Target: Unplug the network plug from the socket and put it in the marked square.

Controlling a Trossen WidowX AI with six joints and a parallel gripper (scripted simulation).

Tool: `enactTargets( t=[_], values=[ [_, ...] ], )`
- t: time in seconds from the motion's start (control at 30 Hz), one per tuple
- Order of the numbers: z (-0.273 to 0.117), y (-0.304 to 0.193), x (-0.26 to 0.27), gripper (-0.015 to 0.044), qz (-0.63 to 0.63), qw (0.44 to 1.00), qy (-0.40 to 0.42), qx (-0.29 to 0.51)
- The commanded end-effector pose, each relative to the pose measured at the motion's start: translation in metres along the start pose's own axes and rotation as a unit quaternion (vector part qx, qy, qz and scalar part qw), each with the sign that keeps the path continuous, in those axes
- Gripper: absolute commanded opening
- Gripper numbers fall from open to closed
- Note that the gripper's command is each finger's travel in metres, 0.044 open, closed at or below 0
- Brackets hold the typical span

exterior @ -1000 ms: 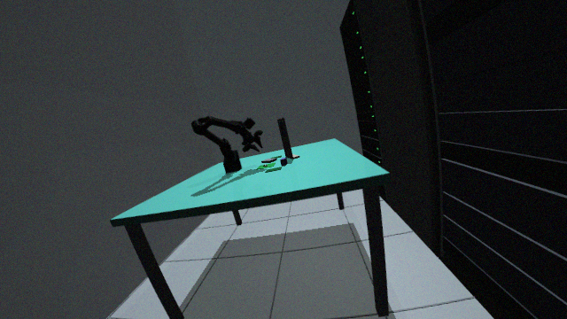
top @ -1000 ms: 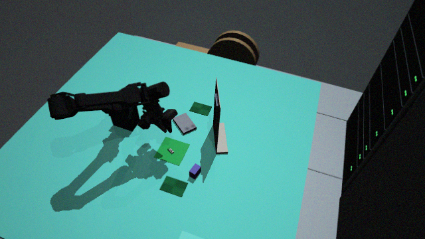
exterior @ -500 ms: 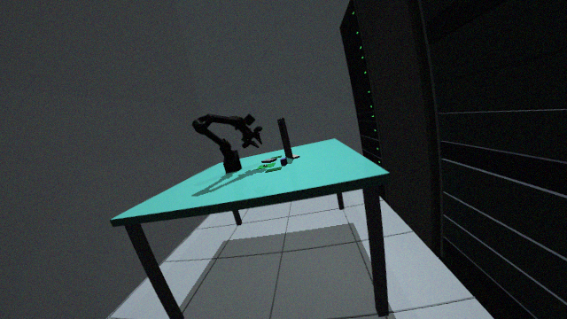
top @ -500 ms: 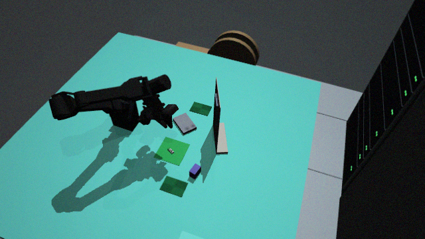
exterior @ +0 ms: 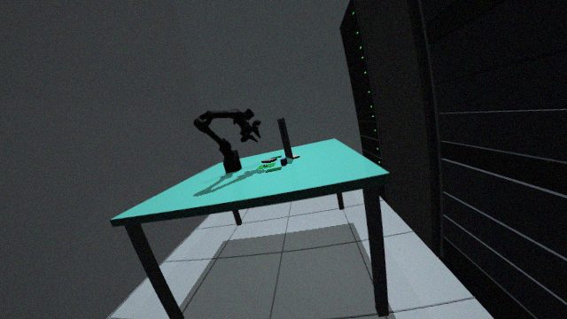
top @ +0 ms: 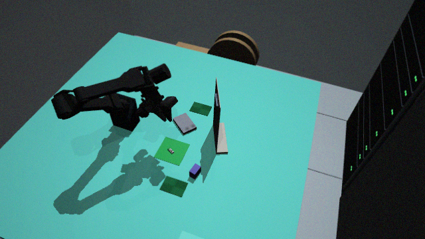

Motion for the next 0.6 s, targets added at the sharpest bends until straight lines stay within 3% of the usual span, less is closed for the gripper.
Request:
enactTargets(
  t=[0.0,0.4,0.57],
  values=[
    [-0.009,0.000,0.005,0.0156,0.001,1.000,0.002,-0.002],
    [-0.037,0.004,0.019,0.0156,0.002,1.000,0.010,-0.007],
    [-0.037,0.004,0.019,0.0287,0.002,1.000,0.010,-0.007]
  ],
)
Point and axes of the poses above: the point midway between the two fingers, 35 mm back from their tips, its own z axis out along the fingers, its own x axis across the jaws, y = z × x, the point moved 9 cm from there along -z, back along the fingers, and after that the axes turned 3 degrees about z, right-handed, at the moved point
